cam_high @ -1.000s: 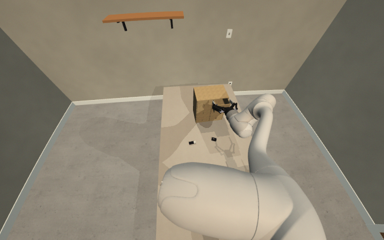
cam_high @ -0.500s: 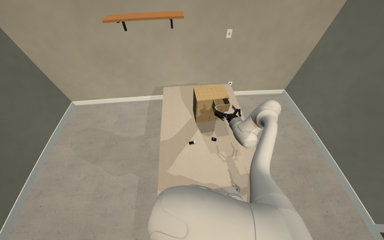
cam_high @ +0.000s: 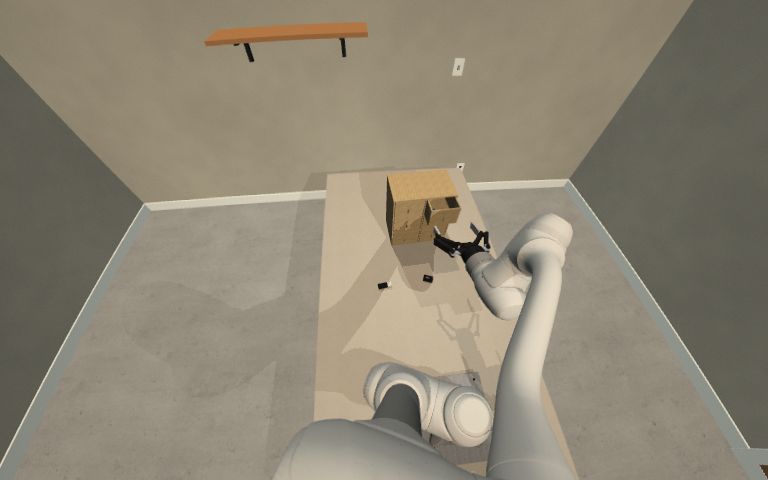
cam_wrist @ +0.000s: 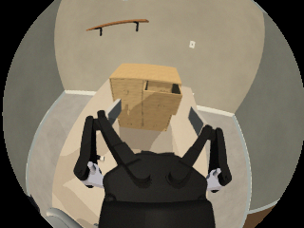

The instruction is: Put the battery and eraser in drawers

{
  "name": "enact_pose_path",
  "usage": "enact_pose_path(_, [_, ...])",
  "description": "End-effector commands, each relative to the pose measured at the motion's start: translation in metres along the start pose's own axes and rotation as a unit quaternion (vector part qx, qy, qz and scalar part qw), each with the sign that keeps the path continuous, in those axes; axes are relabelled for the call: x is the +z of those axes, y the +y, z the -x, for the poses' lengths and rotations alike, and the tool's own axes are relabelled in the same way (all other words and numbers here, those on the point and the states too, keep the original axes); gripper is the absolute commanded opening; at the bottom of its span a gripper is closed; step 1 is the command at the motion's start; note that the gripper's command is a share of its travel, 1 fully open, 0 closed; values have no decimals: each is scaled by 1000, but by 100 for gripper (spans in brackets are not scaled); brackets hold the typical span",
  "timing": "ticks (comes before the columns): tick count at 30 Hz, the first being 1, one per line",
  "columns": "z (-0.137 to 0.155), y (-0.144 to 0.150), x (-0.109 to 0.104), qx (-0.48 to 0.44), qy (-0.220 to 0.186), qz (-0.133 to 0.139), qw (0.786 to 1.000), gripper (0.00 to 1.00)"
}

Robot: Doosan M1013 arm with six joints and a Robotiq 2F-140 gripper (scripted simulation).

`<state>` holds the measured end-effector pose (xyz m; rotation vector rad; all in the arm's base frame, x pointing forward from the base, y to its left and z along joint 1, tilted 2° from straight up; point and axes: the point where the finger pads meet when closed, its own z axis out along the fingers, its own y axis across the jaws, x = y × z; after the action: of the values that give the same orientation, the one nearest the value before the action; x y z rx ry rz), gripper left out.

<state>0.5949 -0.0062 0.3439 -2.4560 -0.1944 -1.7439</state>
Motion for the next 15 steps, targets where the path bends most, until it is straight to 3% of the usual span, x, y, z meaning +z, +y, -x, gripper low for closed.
enact_pose_path(1, [3,0,-14,0,-1,-1,1000,100])
enact_pose_path(15, [5,0,-21,0,-1,-1,1000,100])
